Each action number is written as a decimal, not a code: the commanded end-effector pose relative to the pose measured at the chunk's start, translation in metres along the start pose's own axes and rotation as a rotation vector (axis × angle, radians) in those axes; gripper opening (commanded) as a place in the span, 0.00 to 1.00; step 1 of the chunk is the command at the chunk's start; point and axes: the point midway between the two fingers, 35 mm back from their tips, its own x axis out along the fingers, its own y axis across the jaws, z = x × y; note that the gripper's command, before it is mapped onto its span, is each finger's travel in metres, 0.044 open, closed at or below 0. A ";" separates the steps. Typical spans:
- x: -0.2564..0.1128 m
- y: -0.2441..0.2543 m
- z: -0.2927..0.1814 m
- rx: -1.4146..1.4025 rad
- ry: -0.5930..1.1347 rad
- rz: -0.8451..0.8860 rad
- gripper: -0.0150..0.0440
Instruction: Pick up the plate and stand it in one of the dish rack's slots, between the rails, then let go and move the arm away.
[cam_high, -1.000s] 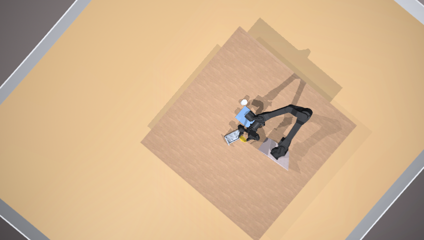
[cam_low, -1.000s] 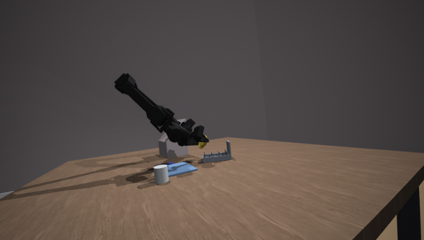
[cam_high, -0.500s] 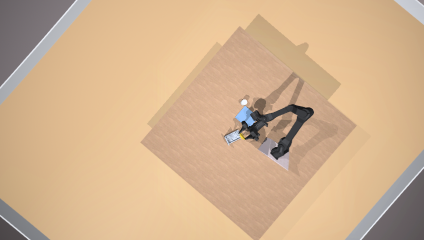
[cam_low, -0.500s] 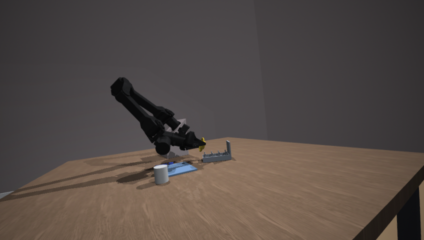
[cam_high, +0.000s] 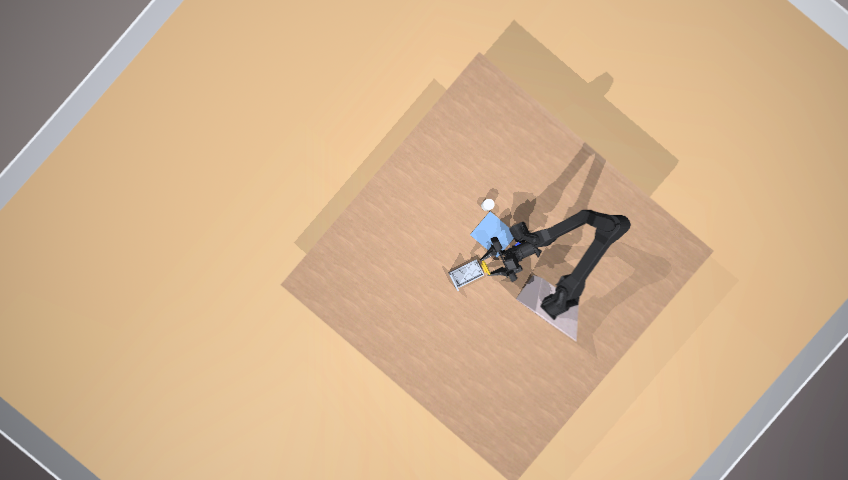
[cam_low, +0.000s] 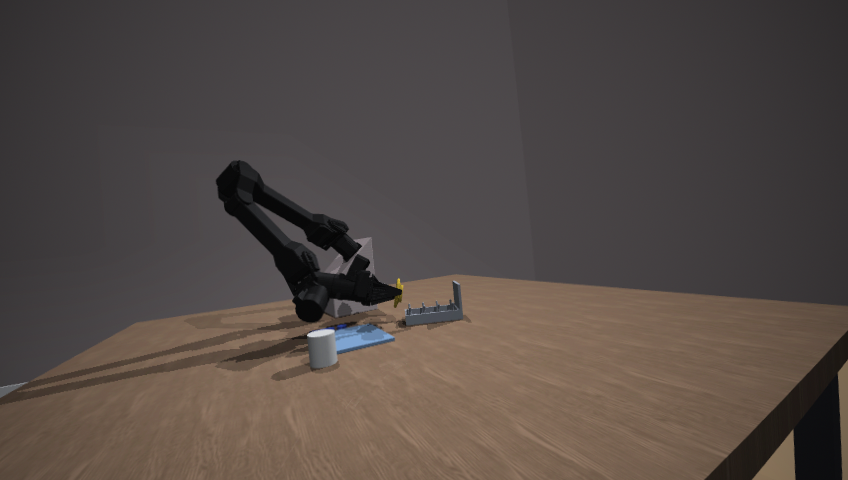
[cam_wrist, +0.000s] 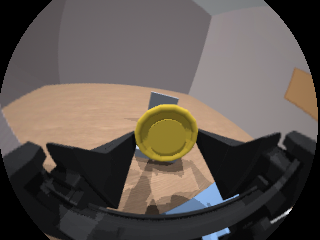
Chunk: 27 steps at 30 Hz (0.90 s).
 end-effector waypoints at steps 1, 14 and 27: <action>0.000 0.001 0.001 -0.002 -0.007 -0.006 0.25; 0.022 -0.002 0.006 -0.003 -0.002 -0.002 0.25; 0.041 -0.004 0.010 -0.009 -0.003 -0.005 0.25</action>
